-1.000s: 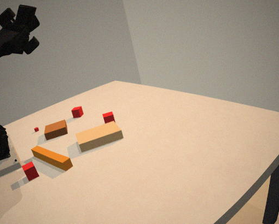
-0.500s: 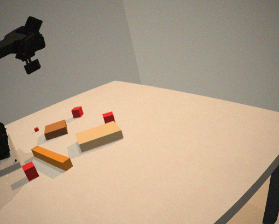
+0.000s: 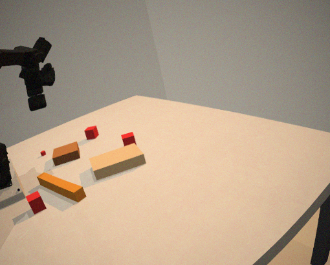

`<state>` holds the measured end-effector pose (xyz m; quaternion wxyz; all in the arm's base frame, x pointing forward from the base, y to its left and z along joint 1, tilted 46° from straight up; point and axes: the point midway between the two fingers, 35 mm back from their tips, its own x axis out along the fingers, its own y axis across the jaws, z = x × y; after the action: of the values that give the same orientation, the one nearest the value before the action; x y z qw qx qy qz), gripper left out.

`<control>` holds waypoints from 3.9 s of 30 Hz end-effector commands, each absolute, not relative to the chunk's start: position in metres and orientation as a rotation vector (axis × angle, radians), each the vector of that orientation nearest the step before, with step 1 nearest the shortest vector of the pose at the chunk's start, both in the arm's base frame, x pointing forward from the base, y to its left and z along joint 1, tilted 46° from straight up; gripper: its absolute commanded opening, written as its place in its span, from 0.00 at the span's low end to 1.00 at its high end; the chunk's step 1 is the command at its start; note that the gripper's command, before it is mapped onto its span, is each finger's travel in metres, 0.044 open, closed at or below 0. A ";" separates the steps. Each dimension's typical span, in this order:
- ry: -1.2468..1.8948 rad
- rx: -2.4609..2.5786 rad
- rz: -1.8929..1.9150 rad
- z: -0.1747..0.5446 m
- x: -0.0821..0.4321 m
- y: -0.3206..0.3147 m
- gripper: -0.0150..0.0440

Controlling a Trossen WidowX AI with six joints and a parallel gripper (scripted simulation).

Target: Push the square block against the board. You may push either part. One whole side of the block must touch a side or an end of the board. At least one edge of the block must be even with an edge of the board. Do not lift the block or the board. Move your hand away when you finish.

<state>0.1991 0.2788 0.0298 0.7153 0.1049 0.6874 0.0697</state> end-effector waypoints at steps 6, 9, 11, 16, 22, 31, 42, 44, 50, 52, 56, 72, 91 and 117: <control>1.538 0.064 -0.165 -0.020 0.189 0.234 0.25; 1.529 0.004 -0.257 -0.032 0.185 0.218 0.25; 1.520 -0.038 -0.316 -0.039 0.183 0.208 0.25; 1.485 -0.149 -0.455 -0.053 0.177 0.182 0.25; 1.423 -0.292 -0.600 -0.064 0.171 0.151 0.25; 1.336 -0.454 -0.726 -0.069 0.166 0.121 0.25; 1.334 -0.457 -0.728 -0.108 0.170 0.082 0.25; 1.334 -0.457 -0.728 -0.108 0.170 0.082 0.25; 1.334 -0.456 -0.727 -0.107 0.174 0.082 0.25; 1.334 -0.456 -0.727 -0.107 0.177 0.082 0.25; 1.335 -0.455 -0.726 -0.106 0.183 0.082 0.25; 1.334 -0.454 -0.724 -0.102 0.207 0.082 0.25; 1.336 -0.453 -0.722 -0.107 0.190 0.085 0.25; 1.336 -0.455 -0.725 -0.076 0.161 0.124 0.25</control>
<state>0.1607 0.0957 -0.0982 0.6937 -0.2131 0.6019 -0.3333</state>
